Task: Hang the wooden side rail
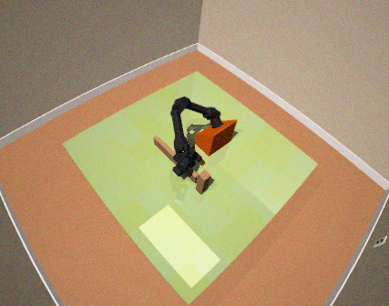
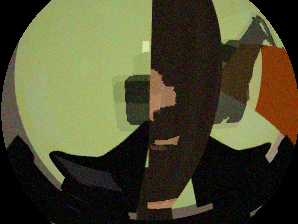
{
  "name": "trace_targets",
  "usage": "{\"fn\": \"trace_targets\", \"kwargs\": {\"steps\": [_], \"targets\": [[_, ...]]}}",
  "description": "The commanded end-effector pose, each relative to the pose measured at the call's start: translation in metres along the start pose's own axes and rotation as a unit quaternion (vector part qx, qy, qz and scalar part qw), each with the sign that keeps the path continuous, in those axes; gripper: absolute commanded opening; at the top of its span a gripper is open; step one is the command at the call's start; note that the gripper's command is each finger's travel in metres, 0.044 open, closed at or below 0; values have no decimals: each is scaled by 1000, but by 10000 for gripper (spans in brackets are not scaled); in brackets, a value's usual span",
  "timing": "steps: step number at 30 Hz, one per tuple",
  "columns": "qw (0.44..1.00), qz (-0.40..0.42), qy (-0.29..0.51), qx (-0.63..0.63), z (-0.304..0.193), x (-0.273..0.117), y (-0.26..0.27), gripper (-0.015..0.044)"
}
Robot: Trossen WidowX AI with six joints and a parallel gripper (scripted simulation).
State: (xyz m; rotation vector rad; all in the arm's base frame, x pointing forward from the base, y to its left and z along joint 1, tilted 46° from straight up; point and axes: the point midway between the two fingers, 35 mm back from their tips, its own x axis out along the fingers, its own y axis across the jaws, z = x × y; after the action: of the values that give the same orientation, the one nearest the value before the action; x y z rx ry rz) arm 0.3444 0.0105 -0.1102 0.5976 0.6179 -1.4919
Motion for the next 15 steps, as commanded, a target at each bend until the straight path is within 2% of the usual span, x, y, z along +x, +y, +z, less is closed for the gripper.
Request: {"fn": "trace_targets", "kwargs": {"steps": [1,15], "targets": [[1000,11,2,6,0,-9,5,0],[1000,11,2,6,0,-11,4,0]]}}
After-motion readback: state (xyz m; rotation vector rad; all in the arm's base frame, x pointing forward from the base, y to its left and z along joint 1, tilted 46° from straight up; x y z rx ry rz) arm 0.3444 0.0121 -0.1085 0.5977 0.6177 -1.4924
